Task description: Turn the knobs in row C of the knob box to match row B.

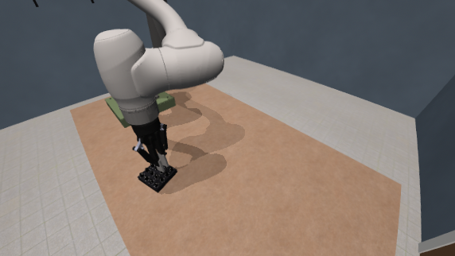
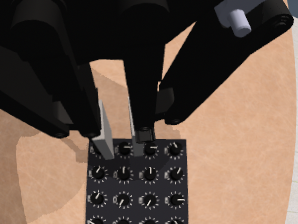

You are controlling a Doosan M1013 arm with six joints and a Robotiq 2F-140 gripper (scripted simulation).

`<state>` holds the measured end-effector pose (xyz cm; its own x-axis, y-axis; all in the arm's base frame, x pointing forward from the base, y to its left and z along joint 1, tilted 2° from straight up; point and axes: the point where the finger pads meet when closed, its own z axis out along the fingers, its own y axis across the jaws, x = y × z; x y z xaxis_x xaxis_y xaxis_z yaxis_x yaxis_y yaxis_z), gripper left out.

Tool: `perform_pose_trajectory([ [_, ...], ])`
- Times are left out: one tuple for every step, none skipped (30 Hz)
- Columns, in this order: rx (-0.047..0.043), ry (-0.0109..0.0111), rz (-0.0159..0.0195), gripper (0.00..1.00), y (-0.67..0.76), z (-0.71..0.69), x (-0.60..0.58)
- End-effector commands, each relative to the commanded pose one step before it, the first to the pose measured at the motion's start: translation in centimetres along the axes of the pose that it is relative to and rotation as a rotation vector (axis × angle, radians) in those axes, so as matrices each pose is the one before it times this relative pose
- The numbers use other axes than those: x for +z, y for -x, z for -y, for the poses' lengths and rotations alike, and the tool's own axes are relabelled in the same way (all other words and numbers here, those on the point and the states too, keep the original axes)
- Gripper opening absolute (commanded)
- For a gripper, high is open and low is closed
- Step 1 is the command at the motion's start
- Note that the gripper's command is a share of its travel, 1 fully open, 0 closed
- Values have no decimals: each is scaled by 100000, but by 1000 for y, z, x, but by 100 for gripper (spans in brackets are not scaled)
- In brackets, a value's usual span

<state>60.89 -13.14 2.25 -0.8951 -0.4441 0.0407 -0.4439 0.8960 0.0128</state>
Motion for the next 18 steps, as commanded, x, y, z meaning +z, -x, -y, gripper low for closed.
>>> perform_pose_trajectory([
  [15631, -107, -59, 12, -687, -62, -209],
  [2893, 0, 0, 12, -130, 10, -37],
  [3501, 0, 1, 12, -157, 16, -44],
  [3674, 0, 1, 12, -164, 22, -46],
  [3600, 0, 1, 12, -160, 27, -45],
  [3544, 0, 0, 12, -157, 32, -44],
  [3532, 1, 0, 12, -155, 37, -43],
  [3530, 1, 0, 12, -154, 42, -43],
  [3532, 1, 0, 12, -152, 47, -43],
  [3528, 1, 0, 12, -150, 52, -42],
  [3527, 1, 0, 12, -149, 56, -42],
  [3528, 1, 0, 12, -147, 61, -42],
  [0, 0, 0, 12, 0, 0, 0],
  [0, 0, 0, 12, 0, 0, 0],
  [10275, 2, 1, 12, -421, 191, -120],
  [2464, 0, 0, 12, -96, 55, -28],
  [2393, 0, 0, 12, -92, 56, -27],
  [3365, 1, 0, 12, -128, 81, -38],
])
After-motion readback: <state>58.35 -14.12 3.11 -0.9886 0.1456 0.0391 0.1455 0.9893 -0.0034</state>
